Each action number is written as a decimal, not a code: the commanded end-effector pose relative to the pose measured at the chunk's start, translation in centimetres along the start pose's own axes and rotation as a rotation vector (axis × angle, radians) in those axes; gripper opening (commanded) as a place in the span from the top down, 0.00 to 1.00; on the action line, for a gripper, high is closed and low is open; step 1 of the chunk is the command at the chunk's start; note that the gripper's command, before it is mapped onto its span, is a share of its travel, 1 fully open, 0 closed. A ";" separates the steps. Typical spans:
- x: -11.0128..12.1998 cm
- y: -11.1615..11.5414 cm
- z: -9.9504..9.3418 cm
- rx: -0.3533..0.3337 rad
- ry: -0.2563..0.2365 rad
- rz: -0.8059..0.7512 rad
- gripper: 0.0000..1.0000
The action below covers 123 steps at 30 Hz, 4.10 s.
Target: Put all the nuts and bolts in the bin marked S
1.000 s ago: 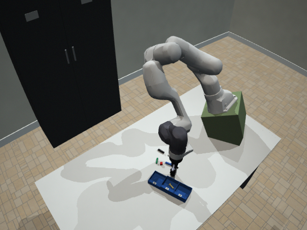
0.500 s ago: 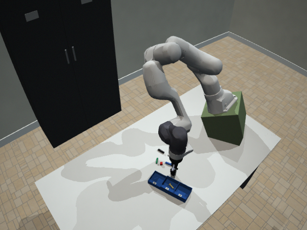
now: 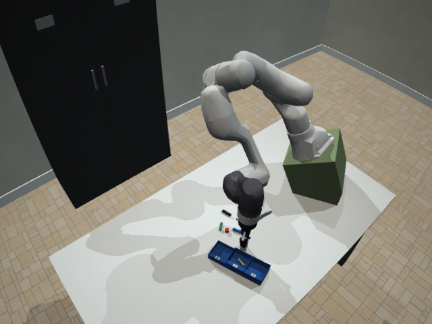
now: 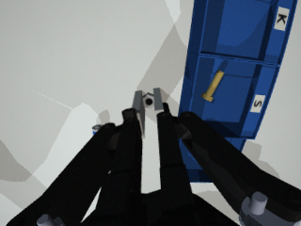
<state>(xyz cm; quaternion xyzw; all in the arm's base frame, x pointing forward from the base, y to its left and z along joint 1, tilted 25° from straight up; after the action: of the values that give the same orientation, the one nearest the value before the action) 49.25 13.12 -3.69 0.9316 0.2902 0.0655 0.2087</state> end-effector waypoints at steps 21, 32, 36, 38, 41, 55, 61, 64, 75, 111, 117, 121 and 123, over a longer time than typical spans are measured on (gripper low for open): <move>0.1 0.0 -4.7 -0.001 0.005 0.000 0.93; 0.1 0.0 -6.0 -0.001 0.005 0.000 0.93; 0.1 0.0 -6.0 -0.001 0.005 0.000 0.93; 0.1 0.0 -6.0 -0.001 0.005 0.000 0.93; 0.1 0.0 -6.0 -0.001 0.005 0.000 0.93; 0.1 0.0 -6.0 -0.001 0.005 0.000 0.93; 0.1 0.0 -6.0 -0.001 0.005 0.000 0.93; 0.1 0.0 -6.0 -0.001 0.005 0.000 0.93; 0.1 0.0 -6.0 -0.001 0.005 0.000 0.93; 0.1 0.0 -6.0 -0.001 0.005 0.000 0.93; 0.1 0.0 -6.0 -0.001 0.005 0.000 0.93; 0.1 0.0 -6.0 -0.001 0.005 0.000 0.93; 0.1 0.0 -6.0 -0.001 0.005 0.000 0.93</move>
<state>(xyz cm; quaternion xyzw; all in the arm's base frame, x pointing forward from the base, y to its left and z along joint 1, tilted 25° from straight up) 47.96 15.37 1.74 0.9311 0.2913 0.0697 0.2080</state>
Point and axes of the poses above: the point where the finger pads meet when closed, its own z axis out along the fingers, its own x axis across the jaws, y = z × x, the point moved 7 cm from there along -z, back along the fingers, and after that the axes turned 3 degrees about z, right-handed, at the moved point
